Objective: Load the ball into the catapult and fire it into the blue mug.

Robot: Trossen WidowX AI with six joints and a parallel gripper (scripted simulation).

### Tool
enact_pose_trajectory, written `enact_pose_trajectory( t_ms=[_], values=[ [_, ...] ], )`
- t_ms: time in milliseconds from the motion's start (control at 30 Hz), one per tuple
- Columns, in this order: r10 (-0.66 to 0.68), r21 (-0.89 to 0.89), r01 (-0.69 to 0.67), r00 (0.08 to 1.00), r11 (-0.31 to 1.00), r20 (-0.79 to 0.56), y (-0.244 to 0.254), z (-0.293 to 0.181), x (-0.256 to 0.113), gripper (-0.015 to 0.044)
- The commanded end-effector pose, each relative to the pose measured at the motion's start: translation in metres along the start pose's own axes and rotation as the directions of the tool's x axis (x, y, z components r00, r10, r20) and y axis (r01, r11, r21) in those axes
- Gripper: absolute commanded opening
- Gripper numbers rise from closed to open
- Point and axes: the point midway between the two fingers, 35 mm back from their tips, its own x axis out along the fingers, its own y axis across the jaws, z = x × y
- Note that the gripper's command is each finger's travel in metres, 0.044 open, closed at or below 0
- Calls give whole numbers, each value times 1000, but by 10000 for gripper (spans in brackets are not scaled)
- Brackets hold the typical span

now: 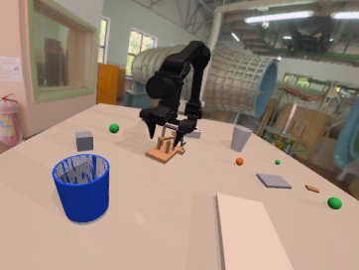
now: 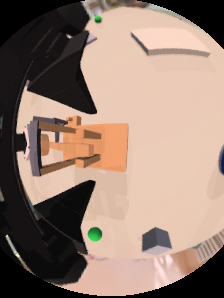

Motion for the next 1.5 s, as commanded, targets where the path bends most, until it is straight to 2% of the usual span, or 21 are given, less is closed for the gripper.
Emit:
enact_pose_trajectory(
  t_ms=[0, 433, 833, 1000, 1033, 1133, 1200, 1467],
  values=[
    [-1, 3, 1, 1000, 1000, -5, 0, -1, 9, 440],
    [-1, 3, 1, 1000, 1000, -5, 0, -2, 24, 440],
    [0, 1, 0, 1000, 1000, -3, 0, -2, 21, 125],
    [0, 1, 0, 1000, 1000, -3, 0, -2, 21, 92],
    [0, 1, 0, 1000, 1000, -3, 0, -1, 18, 65],
    [-1, 1, 1, 1000, 1000, -4, 0, -1, -18, 0],
    [-1, 1, 1, 1000, 1000, -4, 0, -1, -29, 0],
    [-1, 1, 1, 1000, 1000, -5, 0, 0, -22, 0]
  ],
)
